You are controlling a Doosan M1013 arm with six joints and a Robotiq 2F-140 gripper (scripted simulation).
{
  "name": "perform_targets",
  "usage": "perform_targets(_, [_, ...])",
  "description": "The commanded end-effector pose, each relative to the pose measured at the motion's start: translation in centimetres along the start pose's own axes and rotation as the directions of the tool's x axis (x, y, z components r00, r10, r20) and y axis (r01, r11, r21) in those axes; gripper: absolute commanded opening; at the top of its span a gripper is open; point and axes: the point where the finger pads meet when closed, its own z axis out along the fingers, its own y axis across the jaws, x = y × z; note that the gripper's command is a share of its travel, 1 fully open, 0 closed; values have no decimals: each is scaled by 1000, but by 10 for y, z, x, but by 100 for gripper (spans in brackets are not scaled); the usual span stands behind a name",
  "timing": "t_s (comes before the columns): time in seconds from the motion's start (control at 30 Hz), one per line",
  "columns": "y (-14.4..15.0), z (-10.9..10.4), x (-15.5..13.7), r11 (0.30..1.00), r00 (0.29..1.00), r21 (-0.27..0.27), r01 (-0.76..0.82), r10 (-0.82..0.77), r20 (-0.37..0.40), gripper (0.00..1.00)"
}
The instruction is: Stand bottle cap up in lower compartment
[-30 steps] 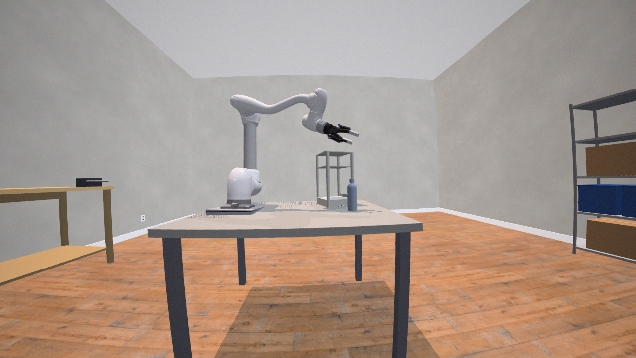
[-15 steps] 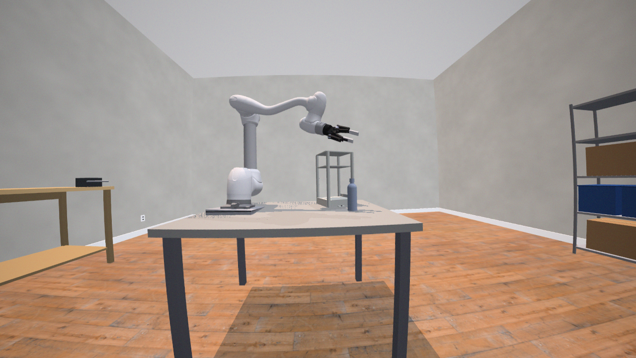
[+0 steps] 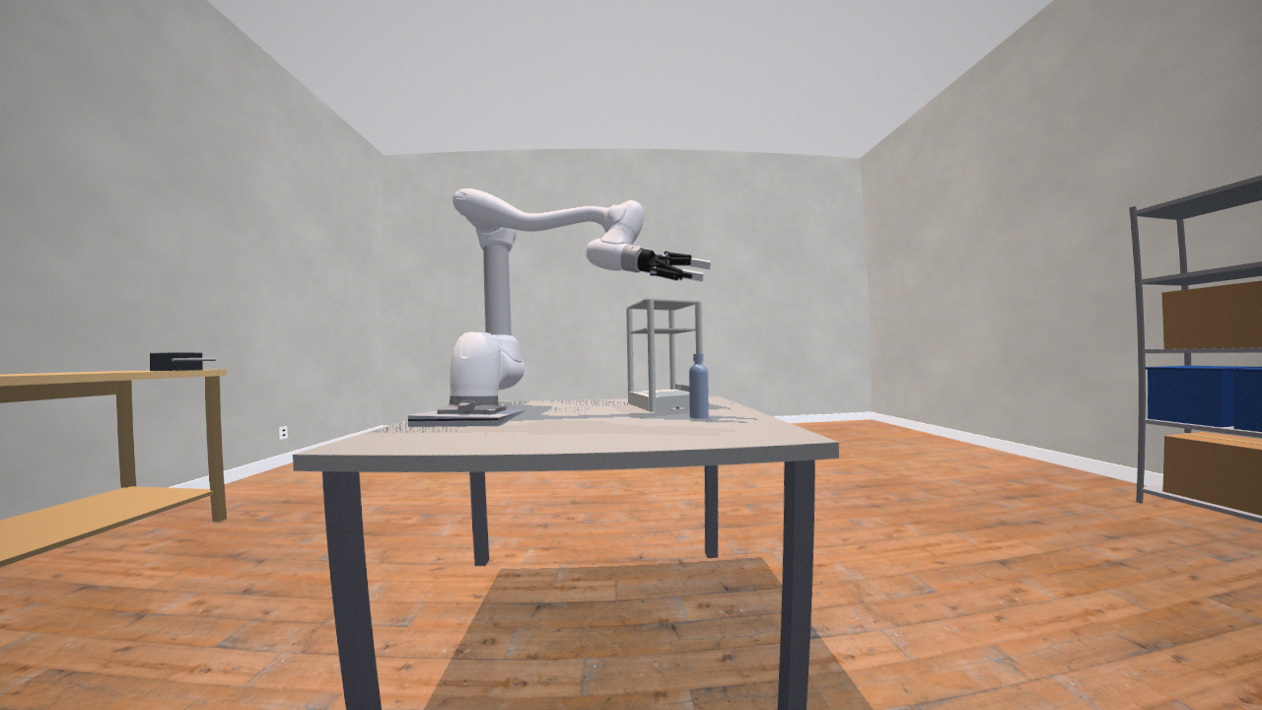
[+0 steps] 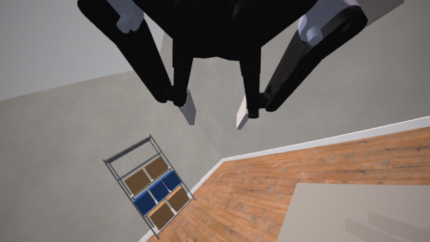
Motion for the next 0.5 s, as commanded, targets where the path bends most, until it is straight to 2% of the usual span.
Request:
perform_targets(0.0, [-2, -1, 5, 998, 1000, -49, 31, -31, -1, 48])
perform_targets(0.47, [-4, -2, 10, 996, 998, -66, 58, -59, -12, 48])
